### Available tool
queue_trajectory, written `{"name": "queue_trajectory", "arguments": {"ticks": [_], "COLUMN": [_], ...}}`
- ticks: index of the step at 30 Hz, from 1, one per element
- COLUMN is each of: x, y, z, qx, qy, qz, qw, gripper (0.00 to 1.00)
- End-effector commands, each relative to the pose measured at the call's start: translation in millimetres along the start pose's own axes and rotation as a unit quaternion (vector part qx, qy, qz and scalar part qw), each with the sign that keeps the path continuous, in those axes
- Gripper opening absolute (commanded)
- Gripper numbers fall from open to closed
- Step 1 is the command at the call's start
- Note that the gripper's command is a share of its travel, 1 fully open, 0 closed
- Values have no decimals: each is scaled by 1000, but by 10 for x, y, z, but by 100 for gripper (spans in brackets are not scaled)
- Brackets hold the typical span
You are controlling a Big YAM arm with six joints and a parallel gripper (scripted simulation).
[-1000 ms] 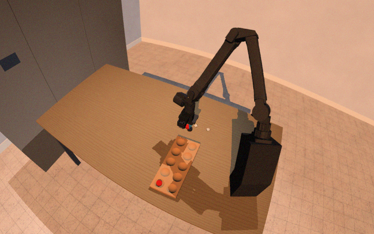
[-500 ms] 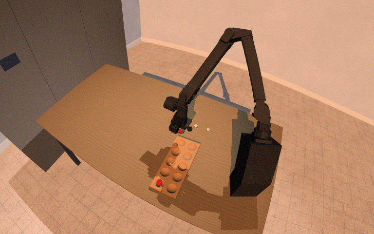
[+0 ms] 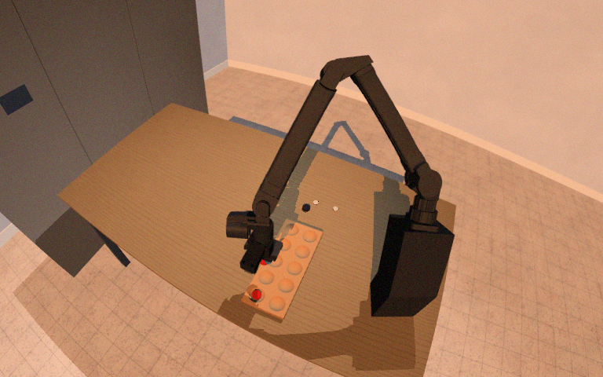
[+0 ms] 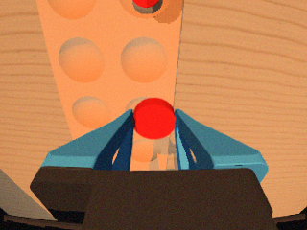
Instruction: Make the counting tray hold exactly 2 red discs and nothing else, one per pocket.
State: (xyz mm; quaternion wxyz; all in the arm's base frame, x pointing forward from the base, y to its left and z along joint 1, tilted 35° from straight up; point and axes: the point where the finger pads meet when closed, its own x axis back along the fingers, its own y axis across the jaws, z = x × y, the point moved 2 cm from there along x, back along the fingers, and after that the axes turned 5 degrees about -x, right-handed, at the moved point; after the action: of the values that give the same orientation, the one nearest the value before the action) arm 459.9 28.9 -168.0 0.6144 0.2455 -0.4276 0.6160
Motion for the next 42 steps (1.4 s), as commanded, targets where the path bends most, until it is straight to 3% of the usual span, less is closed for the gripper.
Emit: {"name": "queue_trajectory", "arguments": {"ticks": [1, 2, 3, 6, 7, 12, 15, 18, 19, 23, 24, 25, 26, 35, 37, 40, 42], "x": [75, 7, 63, 63, -149, -673, -864, -885, -679, -653, -743, -908, -932, -1043, -931, -909, -1020], "y": [-31, -56, -171, -209, -99, -42, -21, -7, -160, -174, -186, -31, -19, -13, -161, -188, -29], "z": [-262, -169, -94, -81, -140, -115, -104, -100, -160, -215, -92, -101, -104, -101, -67, -61, -88], "qx": [-45, -55, -68, -71, -66, -54, -53, -52, -53, -49, -60, -54, -53, -51, -60, -62, -53], "qy": [5, 8, 4, 2, 5, 7, 8, 8, -2, -4, 0, 7, 7, 7, 3, 2, 7], "qz": [1, -6, 1, 5, -1, -3, -4, -5, 16, 20, 12, -3, -4, -6, 6, 8, -6], "qw": [999, 998, 998, 997, 998, 999, 999, 999, 998, 999, 998, 999, 999, 999, 998, 998, 999], "gripper": [0, 0, 0, 0, 0, 0, 0, 0, 0, 0, 0, 0, 0, 0, 0, 0, 0]}}
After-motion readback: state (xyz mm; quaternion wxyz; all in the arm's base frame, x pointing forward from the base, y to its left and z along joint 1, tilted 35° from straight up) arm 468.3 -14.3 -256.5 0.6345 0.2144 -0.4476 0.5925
